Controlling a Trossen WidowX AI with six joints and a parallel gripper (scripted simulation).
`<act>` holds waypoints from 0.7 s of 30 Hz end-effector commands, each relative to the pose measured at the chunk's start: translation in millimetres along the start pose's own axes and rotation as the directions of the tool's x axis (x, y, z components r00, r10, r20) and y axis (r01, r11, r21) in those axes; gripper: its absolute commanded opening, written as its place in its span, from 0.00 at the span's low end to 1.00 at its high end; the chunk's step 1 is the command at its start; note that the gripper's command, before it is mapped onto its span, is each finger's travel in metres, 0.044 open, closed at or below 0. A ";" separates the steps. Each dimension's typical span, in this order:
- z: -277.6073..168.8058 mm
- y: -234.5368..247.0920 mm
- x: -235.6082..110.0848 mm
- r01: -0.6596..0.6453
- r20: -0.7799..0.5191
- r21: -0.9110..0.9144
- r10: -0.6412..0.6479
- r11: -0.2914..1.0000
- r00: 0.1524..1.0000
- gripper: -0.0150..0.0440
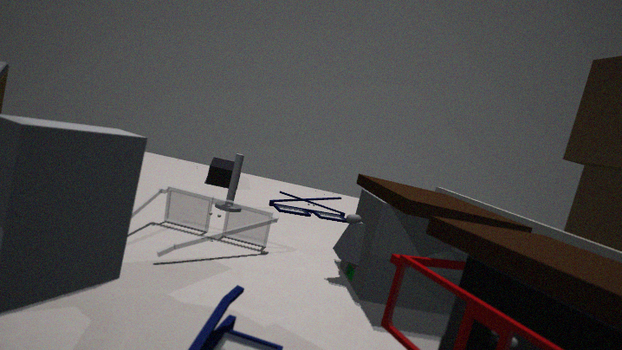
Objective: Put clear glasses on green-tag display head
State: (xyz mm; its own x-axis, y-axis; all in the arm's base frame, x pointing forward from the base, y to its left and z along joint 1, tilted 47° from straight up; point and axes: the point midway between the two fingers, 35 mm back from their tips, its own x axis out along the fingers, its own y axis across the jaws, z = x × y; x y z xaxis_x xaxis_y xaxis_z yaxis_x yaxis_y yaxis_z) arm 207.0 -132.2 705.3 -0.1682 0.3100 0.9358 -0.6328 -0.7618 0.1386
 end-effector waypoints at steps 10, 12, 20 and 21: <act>6.3 -1.2 -2.1 -0.008 0.024 0.036 0.008 0.999 1.000 0.91; 24.9 -5.7 -9.2 -0.041 0.097 0.141 0.028 0.989 0.995 0.82; 115.3 -46.3 -65.8 -0.358 0.474 0.557 0.068 0.750 0.878 0.59; 124.6 -52.9 -74.4 -0.404 0.515 0.583 0.065 0.705 0.855 0.59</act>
State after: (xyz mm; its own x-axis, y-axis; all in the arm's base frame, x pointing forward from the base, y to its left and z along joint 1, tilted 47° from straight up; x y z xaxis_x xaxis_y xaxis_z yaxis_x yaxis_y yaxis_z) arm 301.6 -172.6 689.4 0.0792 0.0296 0.9964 -0.1331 -0.9903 0.0400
